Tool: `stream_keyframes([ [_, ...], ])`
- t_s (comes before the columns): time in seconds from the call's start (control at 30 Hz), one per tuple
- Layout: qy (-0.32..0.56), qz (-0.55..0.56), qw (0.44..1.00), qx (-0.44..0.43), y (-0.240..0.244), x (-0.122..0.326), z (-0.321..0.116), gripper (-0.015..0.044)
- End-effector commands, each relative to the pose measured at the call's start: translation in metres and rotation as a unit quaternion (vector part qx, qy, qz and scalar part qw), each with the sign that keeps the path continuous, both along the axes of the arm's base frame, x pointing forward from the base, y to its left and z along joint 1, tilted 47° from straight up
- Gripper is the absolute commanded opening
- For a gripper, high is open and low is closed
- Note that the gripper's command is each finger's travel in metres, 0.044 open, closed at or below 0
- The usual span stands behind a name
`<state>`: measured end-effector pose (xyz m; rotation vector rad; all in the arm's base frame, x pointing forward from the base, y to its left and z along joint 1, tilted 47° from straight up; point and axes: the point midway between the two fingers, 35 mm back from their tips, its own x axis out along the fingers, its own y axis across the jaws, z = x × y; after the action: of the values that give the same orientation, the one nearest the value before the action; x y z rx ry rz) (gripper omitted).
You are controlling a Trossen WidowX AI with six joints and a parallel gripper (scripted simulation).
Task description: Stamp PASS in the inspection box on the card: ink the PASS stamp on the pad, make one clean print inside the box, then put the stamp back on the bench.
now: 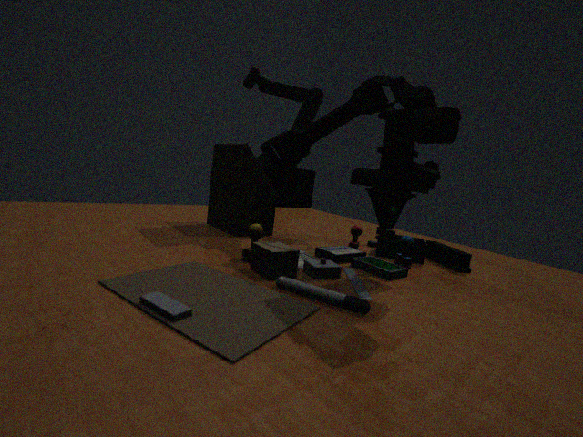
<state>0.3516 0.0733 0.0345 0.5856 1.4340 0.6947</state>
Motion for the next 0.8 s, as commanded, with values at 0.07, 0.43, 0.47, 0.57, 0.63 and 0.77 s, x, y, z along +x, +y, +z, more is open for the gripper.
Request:
stream_keyframes([
  [0.07, 0.002, 0.0, 1.0, 0.002, 0.004, 0.0, -0.003, 0.0],
  [0.43, 0.002, 0.0, 1.0, 0.002, 0.009, 0.0, -0.008, 0.0],
  [0.47, 0.002, 0.0, 1.0, 0.002, 0.01, 0.0, -0.009, 0.0],
  [0.57, 0.002, 0.0, 1.0, 0.002, 0.011, 0.0, -0.01, 0.0],
  [0.63, 0.002, 0.0, 1.0, 0.002, 0.012, 0.0, -0.011, 0.0],
  [0.77, 0.002, 0.0, 1.0, 0.002, 0.014, 0.0, -0.013, 0.0],
])
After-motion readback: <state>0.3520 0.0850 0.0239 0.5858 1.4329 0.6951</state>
